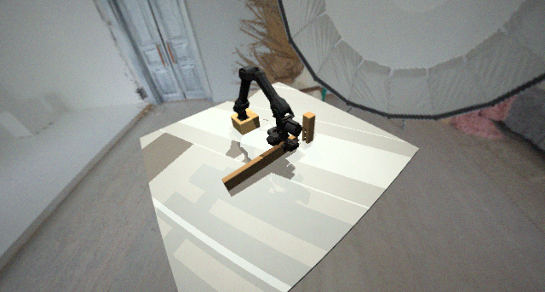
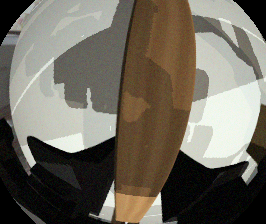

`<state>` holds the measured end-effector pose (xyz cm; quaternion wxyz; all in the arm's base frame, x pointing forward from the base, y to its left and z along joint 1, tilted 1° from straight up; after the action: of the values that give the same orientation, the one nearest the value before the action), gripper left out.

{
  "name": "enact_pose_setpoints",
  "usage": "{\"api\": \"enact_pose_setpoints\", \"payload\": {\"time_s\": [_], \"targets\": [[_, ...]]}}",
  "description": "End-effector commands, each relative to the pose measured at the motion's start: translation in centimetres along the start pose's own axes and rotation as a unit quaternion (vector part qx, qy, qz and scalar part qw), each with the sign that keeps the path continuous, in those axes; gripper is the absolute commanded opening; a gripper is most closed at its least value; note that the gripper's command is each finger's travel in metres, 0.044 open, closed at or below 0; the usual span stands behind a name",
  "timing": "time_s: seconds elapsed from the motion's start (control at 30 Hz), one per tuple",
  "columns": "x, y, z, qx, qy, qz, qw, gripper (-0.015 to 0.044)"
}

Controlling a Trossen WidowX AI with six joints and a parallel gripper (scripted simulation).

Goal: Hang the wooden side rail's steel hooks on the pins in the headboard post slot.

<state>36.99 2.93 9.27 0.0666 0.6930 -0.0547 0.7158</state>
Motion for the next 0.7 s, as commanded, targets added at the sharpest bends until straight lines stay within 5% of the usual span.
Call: {"api": "enact_pose_setpoints", "payload": {"time_s": [0.0,0.67], "targets": [[0.30,-0.14,0.23,-0.002,0.005,0.002,1.000,0.0000],[0.07,-0.34,0.02,-0.002,0.004,0.002,1.000,0.0000]]}}
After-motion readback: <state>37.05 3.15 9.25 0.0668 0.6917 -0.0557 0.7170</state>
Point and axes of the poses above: the point midway between the two fingers, 35 mm back from their tips, its own x axis back along the fingers, its own z axis across the jaws, y = z × x, the point moved 9 cm from there along x, back along the fingers, and after that the axes turned 10 degrees about -x, right-handed, at the moved point
